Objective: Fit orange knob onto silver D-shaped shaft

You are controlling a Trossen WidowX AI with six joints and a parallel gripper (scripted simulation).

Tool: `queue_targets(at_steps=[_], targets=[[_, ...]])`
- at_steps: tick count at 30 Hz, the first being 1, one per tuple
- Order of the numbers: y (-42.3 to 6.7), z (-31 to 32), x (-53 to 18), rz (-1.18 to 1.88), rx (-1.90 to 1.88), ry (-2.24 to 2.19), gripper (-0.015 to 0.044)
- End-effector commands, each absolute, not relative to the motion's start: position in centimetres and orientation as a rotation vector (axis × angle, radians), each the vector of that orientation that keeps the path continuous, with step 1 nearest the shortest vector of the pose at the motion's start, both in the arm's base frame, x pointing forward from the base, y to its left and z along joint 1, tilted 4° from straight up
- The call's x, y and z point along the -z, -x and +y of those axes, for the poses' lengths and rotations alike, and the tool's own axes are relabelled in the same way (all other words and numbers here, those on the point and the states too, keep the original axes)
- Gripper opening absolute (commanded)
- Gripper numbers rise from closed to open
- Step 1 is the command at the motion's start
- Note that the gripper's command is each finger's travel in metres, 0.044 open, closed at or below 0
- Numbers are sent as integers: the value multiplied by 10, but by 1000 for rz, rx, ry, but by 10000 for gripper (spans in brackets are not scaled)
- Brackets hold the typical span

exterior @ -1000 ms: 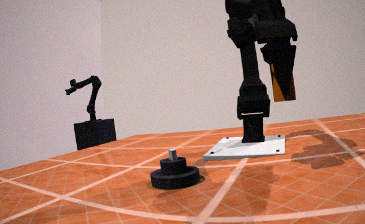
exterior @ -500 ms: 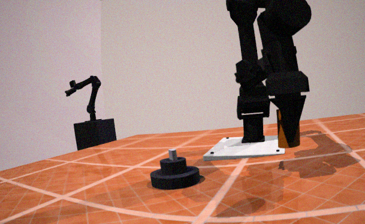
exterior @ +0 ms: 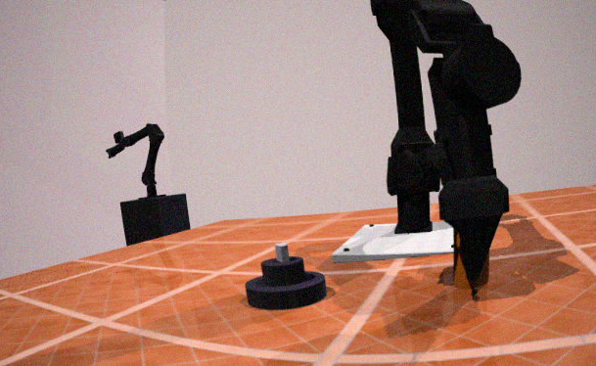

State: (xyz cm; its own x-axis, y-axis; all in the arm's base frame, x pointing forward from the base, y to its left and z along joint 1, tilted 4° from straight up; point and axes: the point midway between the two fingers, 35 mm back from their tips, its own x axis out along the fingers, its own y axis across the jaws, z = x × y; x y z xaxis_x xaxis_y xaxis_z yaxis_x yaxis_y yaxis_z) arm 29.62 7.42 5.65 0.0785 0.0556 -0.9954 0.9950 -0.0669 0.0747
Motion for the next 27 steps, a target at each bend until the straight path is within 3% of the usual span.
queue_targets(at_steps=[1,6,22,27], targets=[[-296,74,-57,1165,1173,-1333,105],[-296,74,-57,1165,1173,-1333,236],[-296,74,-57,1165,1173,-1333,240],[-294,71,-113,1165,1171,-1337,371]])
